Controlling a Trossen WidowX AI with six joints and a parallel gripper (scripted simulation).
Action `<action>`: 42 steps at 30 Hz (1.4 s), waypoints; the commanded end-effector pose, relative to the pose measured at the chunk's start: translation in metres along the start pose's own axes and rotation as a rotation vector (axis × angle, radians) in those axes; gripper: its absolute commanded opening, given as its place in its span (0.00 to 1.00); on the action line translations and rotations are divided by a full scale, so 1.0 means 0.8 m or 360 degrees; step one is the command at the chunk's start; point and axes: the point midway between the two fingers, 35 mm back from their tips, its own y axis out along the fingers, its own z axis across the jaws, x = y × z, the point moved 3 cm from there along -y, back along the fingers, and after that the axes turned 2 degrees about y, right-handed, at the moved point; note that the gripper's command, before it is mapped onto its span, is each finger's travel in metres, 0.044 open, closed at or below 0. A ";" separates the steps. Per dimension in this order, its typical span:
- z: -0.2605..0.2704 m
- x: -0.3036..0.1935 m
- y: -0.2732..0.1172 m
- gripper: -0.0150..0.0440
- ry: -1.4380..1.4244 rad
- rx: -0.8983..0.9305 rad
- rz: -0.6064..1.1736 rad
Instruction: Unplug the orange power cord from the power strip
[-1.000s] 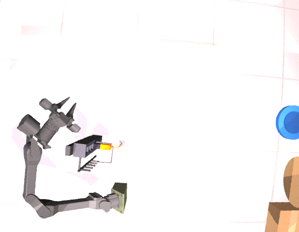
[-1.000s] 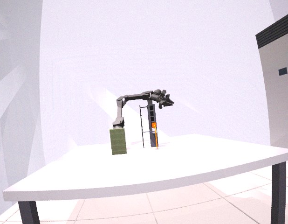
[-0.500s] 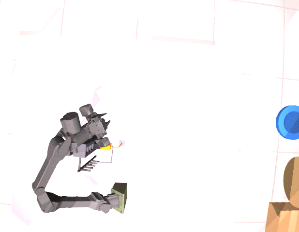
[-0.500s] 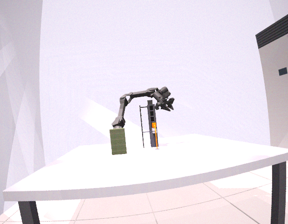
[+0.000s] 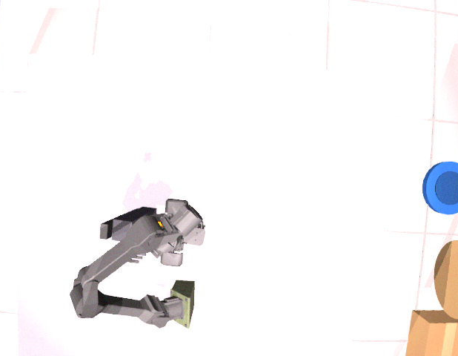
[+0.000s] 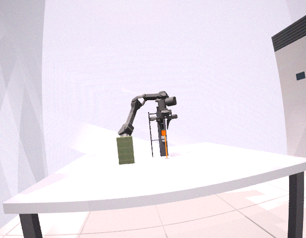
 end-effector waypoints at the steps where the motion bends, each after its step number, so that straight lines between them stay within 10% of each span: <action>1: -0.003 -0.004 0.003 0.53 0.0014 -0.0017 0.0057; 42: -0.004 -0.054 0.011 0.53 0.0015 -0.0018 0.0060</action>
